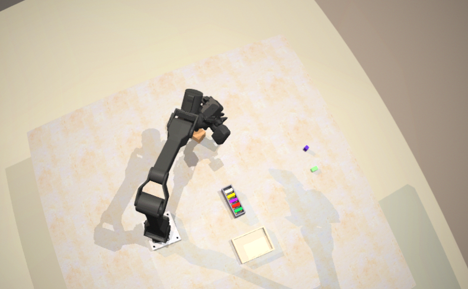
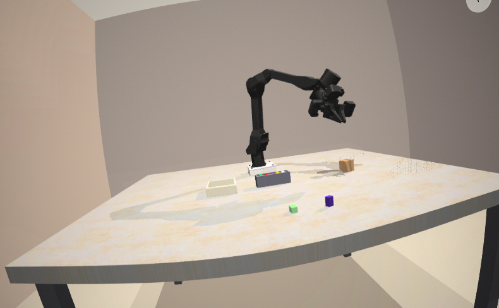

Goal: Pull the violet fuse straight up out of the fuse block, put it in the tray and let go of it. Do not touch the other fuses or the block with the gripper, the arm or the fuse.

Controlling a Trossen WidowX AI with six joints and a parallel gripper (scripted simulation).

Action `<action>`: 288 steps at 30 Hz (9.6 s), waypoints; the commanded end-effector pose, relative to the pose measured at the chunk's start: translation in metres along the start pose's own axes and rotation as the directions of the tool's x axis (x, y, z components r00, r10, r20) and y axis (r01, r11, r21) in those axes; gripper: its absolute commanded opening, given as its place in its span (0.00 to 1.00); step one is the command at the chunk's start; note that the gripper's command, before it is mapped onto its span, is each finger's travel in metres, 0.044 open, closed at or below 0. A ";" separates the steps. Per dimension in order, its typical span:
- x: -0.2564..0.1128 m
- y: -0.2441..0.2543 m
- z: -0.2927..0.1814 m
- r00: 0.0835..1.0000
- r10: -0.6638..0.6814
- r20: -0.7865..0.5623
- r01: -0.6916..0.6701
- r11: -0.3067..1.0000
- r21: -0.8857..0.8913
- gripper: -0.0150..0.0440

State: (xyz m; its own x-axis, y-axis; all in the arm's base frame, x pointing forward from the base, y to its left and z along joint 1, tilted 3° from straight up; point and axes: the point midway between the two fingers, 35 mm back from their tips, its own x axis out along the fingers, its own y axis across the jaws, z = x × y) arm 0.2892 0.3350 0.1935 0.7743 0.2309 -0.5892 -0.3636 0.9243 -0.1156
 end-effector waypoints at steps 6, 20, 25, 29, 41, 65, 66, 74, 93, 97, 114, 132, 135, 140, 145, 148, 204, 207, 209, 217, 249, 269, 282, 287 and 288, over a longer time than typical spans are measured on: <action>0.037 -0.135 -0.071 0.904 -0.098 -0.417 0.081 0.995 -0.058 0.38; 0.000 -0.236 -0.158 0.632 0.063 -0.772 0.072 0.987 0.140 0.38; 0.001 -0.236 -0.159 0.632 0.063 -0.772 0.072 0.987 0.140 0.38; 0.004 -0.236 -0.162 0.632 0.063 -0.772 0.072 0.987 0.140 0.38; 0.012 -0.234 -0.171 0.632 0.063 -0.772 0.072 0.987 0.140 0.38; 0.022 -0.232 -0.181 0.632 0.063 -0.772 0.072 0.987 0.140 0.38; 0.022 -0.232 -0.181 0.632 0.063 -0.772 0.072 0.987 0.140 0.38; 0.024 -0.232 -0.184 0.632 0.063 -0.772 0.072 0.987 0.140 0.38; 0.028 -0.232 -0.187 0.633 0.058 -0.772 0.074 0.988 0.135 0.31; 0.028 -0.232 -0.187 0.633 0.058 -0.772 0.074 0.988 0.135 0.27; 0.024 -0.233 -0.183 0.633 0.059 -0.772 0.073 0.988 0.136 0.25; 0.019 -0.233 -0.176 0.633 0.060 -0.772 0.073 0.988 0.137 0.25; 0.018 -0.233 -0.174 0.633 0.060 -0.772 0.073 0.988 0.137 0.25; 0.016 -0.233 -0.173 0.632 0.061 -0.772 0.073 0.988 0.137 0.25; 0.015 -0.233 -0.171 0.632 0.061 -0.772 0.073 0.988 0.138 0.25; 0.014 -0.233 -0.169 0.632 0.061 -0.772 0.073 0.988 0.138 0.25; -0.008 -0.265 -0.141 0.632 0.062 -0.773 0.073 0.988 0.139 0.25; -0.008 -0.281 -0.142 0.632 0.061 -0.773 0.074 0.988 0.138 0.25; -0.008 -0.292 -0.143 0.631 0.060 -0.773 0.074 0.988 0.138 0.25; -0.012 -0.336 -0.149 0.631 0.057 -0.774 0.076 0.988 0.135 0.25; -0.017 -0.414 -0.187 0.630 0.048 -0.775 0.082 0.988 0.128 0.25; -0.008 -0.414 -0.199 0.629 0.042 -0.776 0.089 0.988 0.126 0.52; -0.032 -0.414 -0.170 0.630 0.048 -0.775 0.082 0.988 0.128 0.81; -0.032 -0.414 -0.170 0.630 0.048 -0.775 0.082 0.988 0.128 0.81; -0.032 -0.414 -0.170 0.630 0.048 -0.775 0.082 0.988 0.128 0.81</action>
State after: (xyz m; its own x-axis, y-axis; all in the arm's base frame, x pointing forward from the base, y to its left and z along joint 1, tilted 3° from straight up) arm 0.3273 -0.1077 0.1242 0.0724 -0.0518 -0.9960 -0.2271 0.9716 -0.0670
